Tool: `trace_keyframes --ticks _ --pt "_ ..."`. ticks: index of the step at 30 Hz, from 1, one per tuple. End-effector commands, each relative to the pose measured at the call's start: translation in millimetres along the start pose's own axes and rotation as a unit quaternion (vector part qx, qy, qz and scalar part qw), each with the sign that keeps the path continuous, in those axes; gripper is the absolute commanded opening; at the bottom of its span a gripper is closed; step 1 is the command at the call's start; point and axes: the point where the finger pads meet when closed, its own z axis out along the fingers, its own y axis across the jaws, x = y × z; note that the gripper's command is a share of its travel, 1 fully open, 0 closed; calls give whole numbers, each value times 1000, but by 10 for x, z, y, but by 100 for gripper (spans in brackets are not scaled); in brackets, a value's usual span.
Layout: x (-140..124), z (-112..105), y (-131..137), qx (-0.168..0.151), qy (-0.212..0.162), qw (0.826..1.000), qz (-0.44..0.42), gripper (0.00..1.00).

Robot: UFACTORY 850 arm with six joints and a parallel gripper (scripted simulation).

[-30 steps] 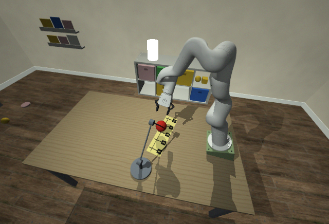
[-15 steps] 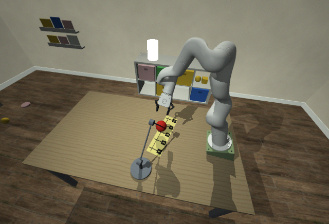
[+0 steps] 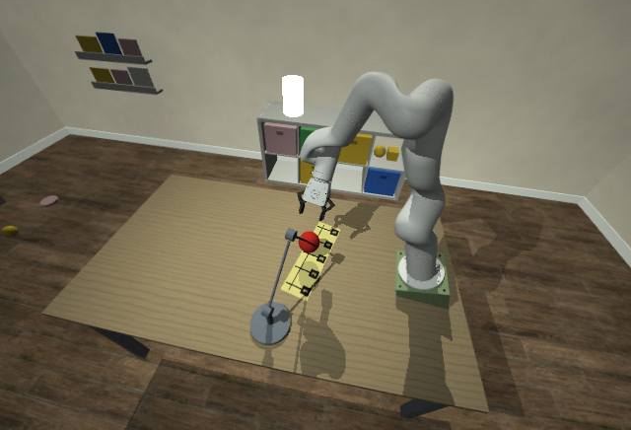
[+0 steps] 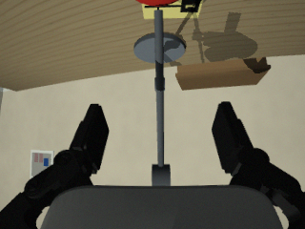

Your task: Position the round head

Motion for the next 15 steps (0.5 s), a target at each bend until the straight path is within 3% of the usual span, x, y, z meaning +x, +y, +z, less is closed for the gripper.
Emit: trace_keyframes --ticks 1,6,15 --pt "-3 -5 -7 1 0 1000 -1 100" --pt "-3 -4 -7 1 0 1000 -1 100" --pt "-154 -30 0 0 57 998 0 100"
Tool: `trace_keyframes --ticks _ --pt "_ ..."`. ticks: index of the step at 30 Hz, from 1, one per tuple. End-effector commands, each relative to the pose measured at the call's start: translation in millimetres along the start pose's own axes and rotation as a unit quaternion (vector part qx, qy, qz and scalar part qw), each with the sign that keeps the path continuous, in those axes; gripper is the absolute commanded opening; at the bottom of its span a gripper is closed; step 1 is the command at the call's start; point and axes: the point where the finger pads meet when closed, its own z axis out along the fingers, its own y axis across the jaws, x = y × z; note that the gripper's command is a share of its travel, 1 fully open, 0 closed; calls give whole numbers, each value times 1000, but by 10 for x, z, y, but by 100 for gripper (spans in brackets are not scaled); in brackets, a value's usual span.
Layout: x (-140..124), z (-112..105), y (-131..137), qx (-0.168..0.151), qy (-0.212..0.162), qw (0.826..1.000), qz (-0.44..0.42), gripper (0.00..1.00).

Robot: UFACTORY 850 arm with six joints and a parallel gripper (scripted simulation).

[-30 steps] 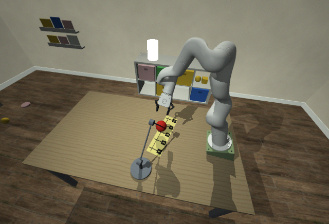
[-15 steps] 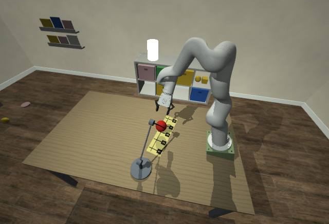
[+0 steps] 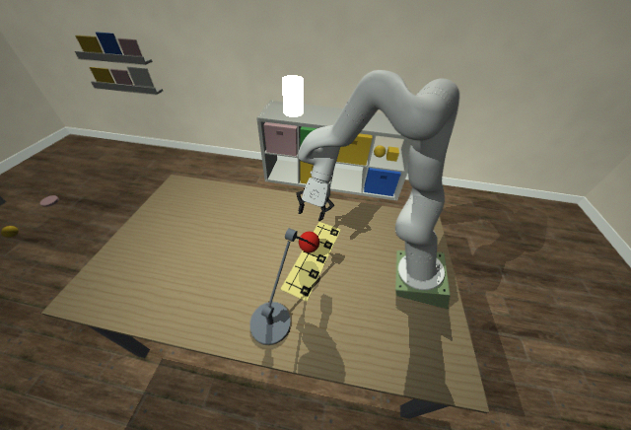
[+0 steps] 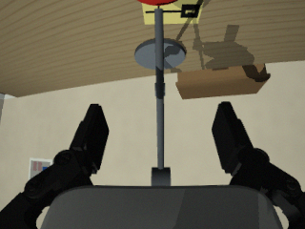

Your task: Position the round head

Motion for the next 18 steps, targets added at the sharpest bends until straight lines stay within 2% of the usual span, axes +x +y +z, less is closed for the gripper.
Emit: trace_keyframes --ticks 1,6,8,18 --pt "-86 -22 0 -1 34 999 1 100" --pt "-169 -41 4 -1 65 998 1 100" --pt "-169 -41 4 -1 65 998 1 100" --pt "-117 225 1 0 57 998 0 100"
